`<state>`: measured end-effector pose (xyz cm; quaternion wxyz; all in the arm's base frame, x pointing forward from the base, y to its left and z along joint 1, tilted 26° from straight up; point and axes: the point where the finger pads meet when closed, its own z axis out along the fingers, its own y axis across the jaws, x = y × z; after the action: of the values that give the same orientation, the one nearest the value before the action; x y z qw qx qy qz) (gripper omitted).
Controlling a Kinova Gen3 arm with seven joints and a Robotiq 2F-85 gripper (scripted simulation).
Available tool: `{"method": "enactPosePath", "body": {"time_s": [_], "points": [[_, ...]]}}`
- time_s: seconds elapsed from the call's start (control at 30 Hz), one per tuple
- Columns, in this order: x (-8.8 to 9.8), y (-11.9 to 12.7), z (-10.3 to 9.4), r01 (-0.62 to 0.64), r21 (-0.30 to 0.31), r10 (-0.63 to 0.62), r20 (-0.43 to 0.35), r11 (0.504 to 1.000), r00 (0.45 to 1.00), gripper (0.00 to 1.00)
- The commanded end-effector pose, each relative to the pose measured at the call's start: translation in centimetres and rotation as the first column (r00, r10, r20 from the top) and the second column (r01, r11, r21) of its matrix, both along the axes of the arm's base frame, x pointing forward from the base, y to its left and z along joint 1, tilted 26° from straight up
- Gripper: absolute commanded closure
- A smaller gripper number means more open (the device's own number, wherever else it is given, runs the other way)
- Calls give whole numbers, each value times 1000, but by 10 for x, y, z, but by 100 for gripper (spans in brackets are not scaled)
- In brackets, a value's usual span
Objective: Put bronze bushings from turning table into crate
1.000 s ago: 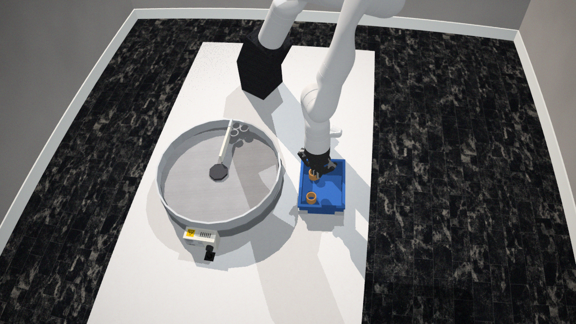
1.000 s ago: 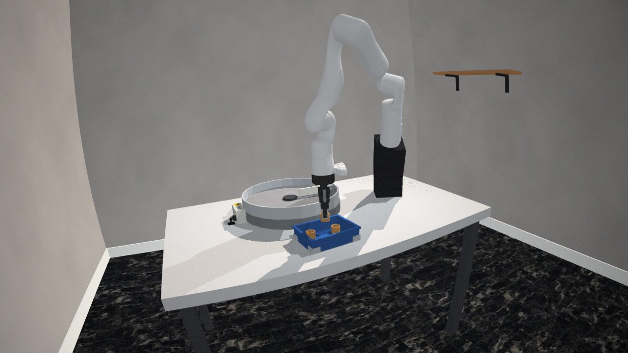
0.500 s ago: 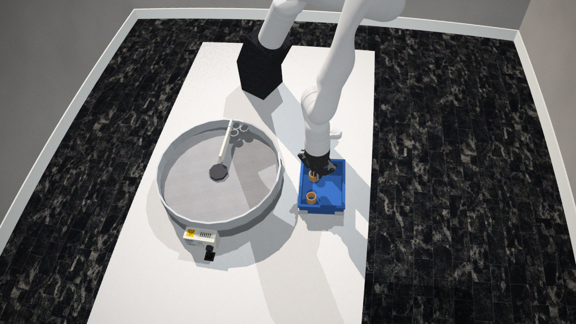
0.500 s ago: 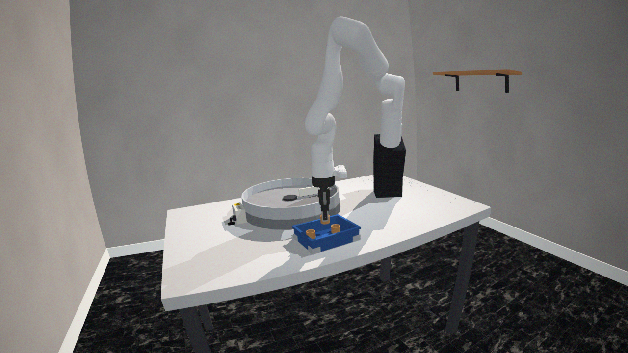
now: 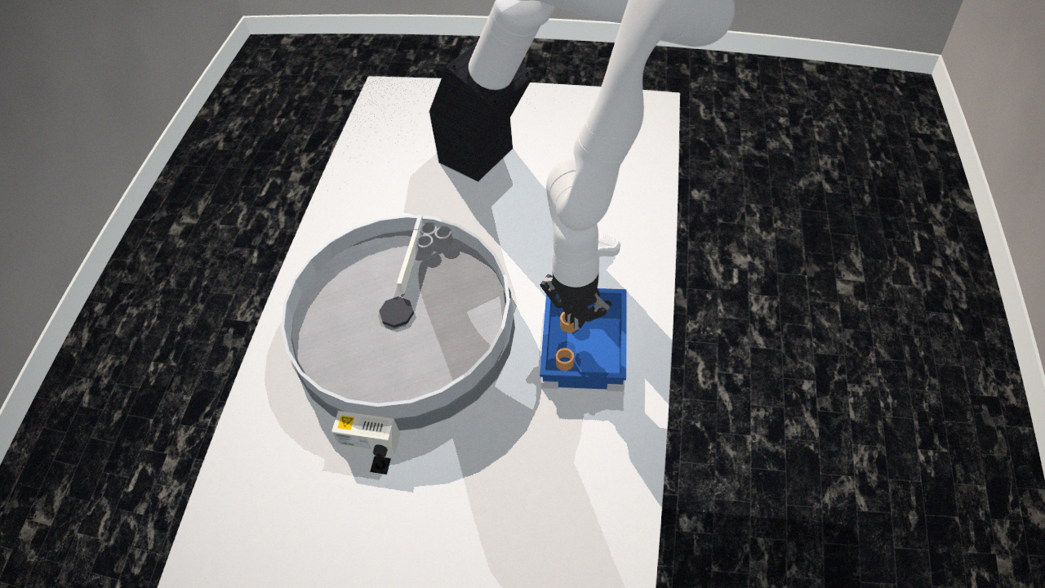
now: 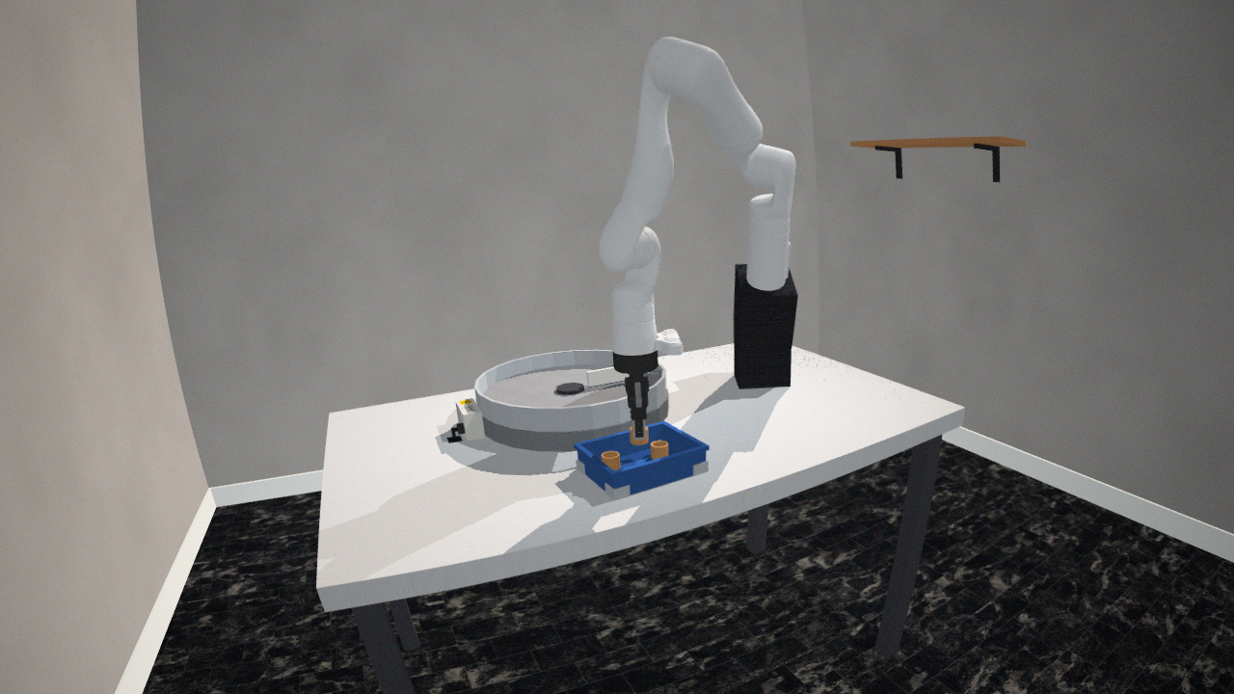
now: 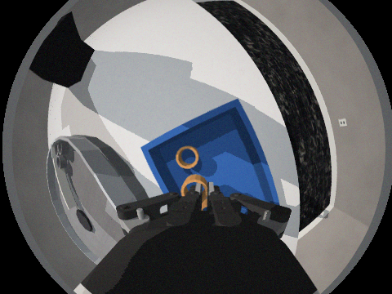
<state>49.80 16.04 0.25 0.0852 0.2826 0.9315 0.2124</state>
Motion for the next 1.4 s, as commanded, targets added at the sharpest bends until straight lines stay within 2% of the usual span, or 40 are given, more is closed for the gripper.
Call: {"method": "enactPosePath", "body": {"time_s": [0.0,0.23,0.63,0.8,1.2,1.37], "points": [[0,0,0,1,0,-1,1,1000,1000,100],[3,3,-7,1,0,-1,1,1000,1000,100],[3,3,-7,1,0,-1,1,1000,1000,100],[5,6,-15,1,0,-1,1,1000,1000,100],[5,6,-15,1,0,-1,1,1000,1000,100],[7,8,-23,1,0,-1,1,1000,1000,100]]}}
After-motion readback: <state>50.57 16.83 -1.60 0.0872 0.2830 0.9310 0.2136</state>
